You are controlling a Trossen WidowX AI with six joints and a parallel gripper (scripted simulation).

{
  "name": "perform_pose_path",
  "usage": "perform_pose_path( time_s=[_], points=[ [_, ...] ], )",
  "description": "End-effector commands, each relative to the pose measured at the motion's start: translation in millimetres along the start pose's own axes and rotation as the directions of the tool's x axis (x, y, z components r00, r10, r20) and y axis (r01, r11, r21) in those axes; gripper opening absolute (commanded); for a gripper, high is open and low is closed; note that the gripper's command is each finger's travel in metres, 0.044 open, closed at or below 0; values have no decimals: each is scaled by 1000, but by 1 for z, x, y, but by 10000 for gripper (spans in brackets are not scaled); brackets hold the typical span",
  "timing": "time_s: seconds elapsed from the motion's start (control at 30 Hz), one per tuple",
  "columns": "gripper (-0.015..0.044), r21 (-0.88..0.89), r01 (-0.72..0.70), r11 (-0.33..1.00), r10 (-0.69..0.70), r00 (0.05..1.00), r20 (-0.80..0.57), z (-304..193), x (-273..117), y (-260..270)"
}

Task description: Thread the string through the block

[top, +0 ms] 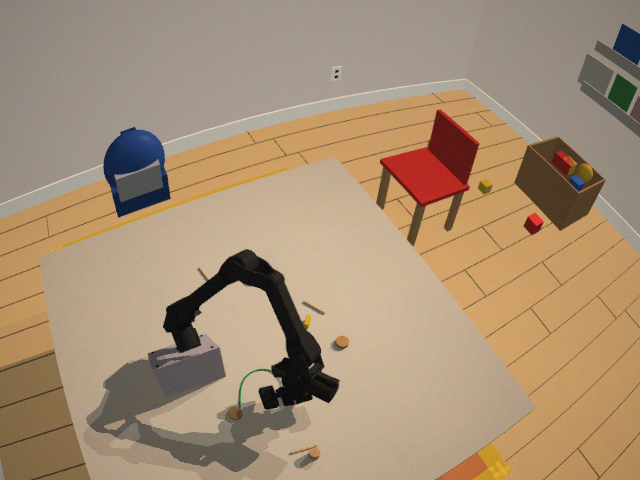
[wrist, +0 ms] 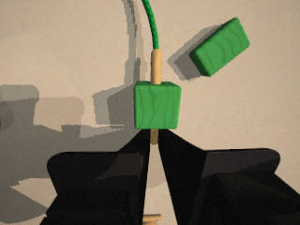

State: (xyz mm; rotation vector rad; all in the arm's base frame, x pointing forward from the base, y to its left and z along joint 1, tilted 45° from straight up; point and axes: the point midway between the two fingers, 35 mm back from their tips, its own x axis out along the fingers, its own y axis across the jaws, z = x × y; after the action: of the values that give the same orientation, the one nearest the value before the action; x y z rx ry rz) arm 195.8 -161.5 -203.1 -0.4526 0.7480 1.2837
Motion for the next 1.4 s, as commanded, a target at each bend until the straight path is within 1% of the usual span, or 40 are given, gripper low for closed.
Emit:
perform_pose_path(
  time_s=[0.0,1.37],
  points=[
    [0,3,2,1000,-2,1000,24,-1,0,0],
    [0,0,-34,999,34,999,38,8,2,0]
  ],
)
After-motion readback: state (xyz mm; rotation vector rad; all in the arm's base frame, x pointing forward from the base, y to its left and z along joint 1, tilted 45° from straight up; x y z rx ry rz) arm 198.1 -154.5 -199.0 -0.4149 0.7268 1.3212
